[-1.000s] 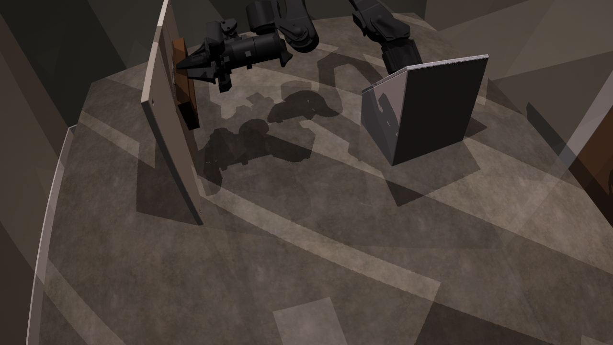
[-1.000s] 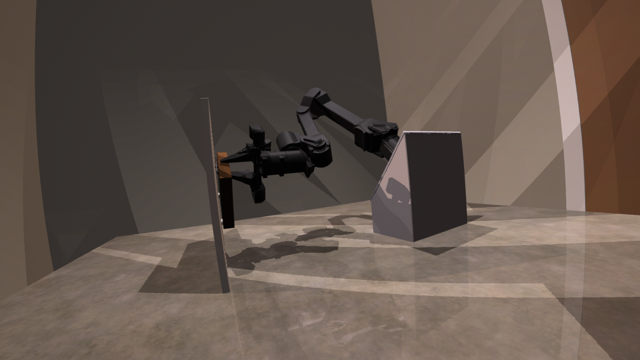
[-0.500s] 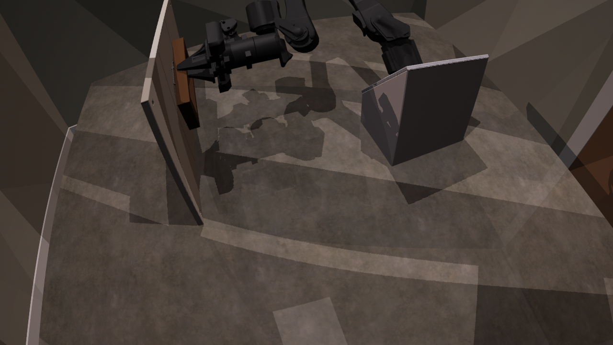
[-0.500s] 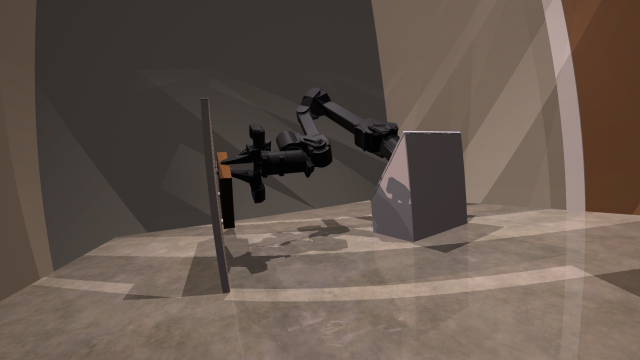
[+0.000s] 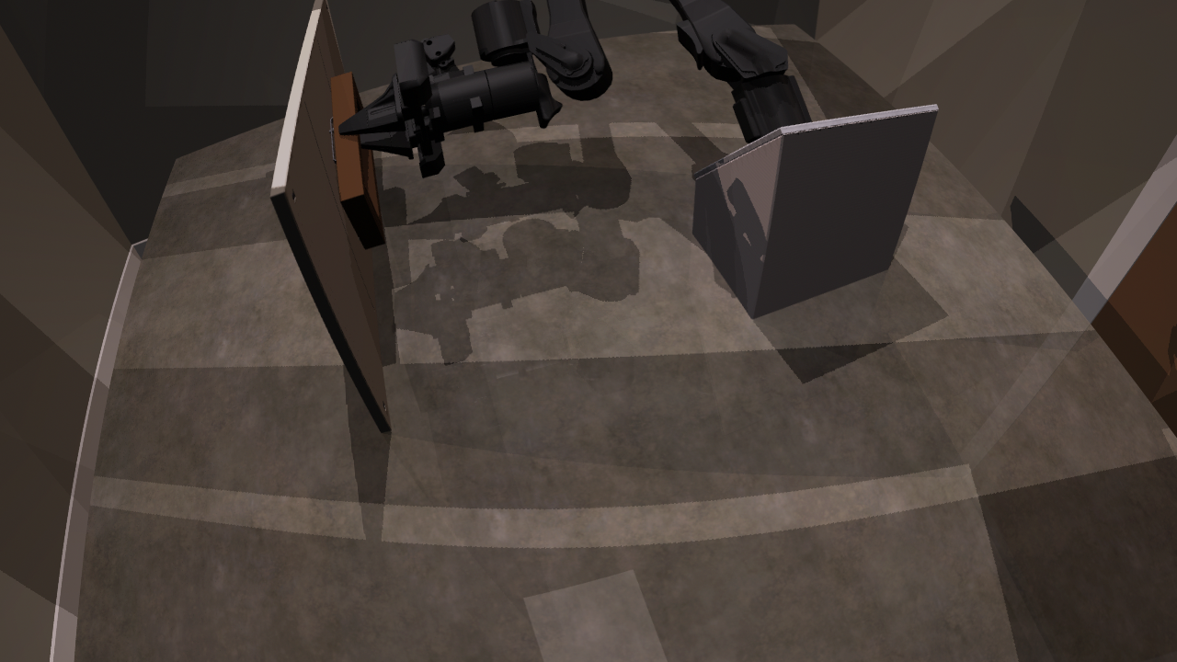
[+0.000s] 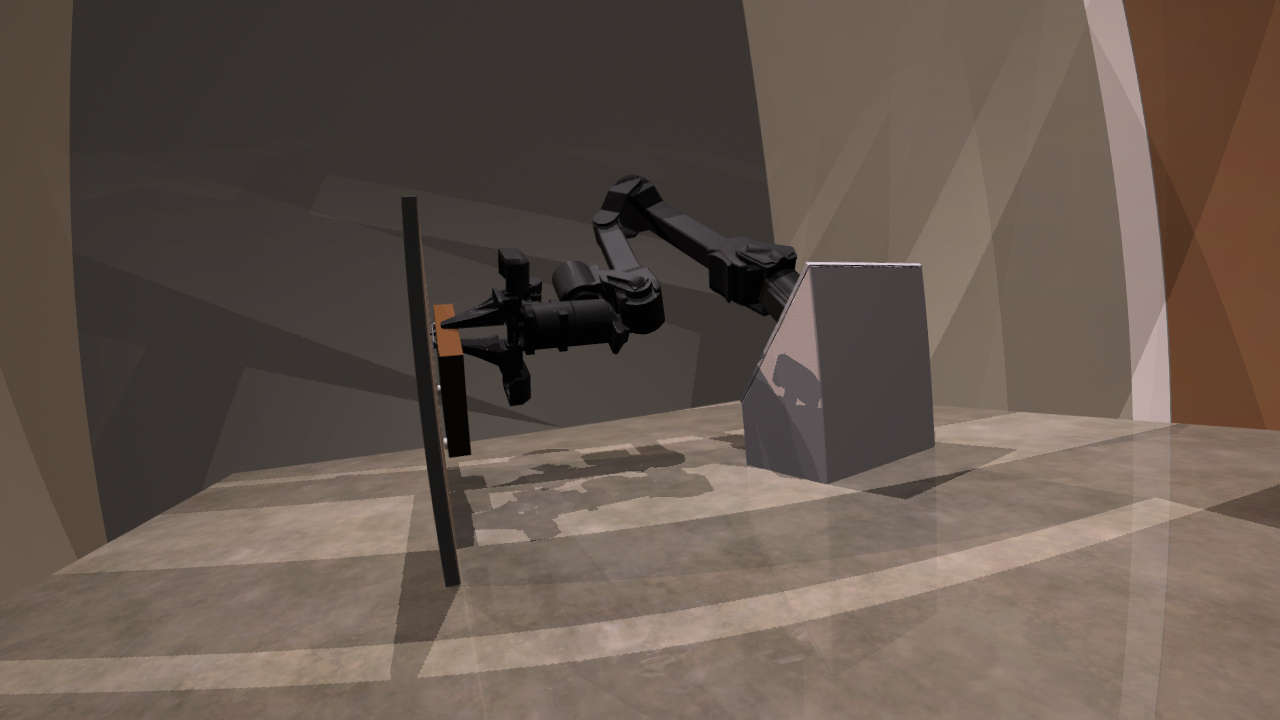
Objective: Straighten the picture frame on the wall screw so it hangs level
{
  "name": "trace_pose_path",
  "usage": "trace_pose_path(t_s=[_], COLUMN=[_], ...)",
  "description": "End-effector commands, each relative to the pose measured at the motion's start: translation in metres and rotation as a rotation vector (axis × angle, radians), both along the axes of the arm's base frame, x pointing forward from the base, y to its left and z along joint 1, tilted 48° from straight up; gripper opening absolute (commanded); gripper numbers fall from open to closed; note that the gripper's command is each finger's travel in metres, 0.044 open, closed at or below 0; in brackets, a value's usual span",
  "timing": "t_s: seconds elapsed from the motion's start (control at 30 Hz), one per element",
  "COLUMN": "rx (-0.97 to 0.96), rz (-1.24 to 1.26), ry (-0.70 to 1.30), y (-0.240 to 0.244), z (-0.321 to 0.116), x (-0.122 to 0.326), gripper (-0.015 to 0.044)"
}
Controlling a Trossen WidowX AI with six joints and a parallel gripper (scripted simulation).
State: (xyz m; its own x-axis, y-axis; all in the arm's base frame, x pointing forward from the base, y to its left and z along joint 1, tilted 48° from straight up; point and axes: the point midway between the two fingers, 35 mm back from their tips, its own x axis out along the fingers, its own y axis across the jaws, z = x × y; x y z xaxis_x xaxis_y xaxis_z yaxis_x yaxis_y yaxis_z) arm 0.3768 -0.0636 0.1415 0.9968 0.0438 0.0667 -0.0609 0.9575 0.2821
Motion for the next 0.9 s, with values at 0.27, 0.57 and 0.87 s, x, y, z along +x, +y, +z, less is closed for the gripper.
trace_pose_path(t_s=[0.27,0.57,0.87], rx=[0.004,0.004,0.004], rz=[0.000,0.000,0.000], ry=[0.000,0.000,0.000], y=[0.0041,0.0068,0.0087], z=[0.0011,0.0019,0.0025], x=[-0.0003,-0.0004,-0.0006], gripper=[0.0000,0.0000,0.0000])
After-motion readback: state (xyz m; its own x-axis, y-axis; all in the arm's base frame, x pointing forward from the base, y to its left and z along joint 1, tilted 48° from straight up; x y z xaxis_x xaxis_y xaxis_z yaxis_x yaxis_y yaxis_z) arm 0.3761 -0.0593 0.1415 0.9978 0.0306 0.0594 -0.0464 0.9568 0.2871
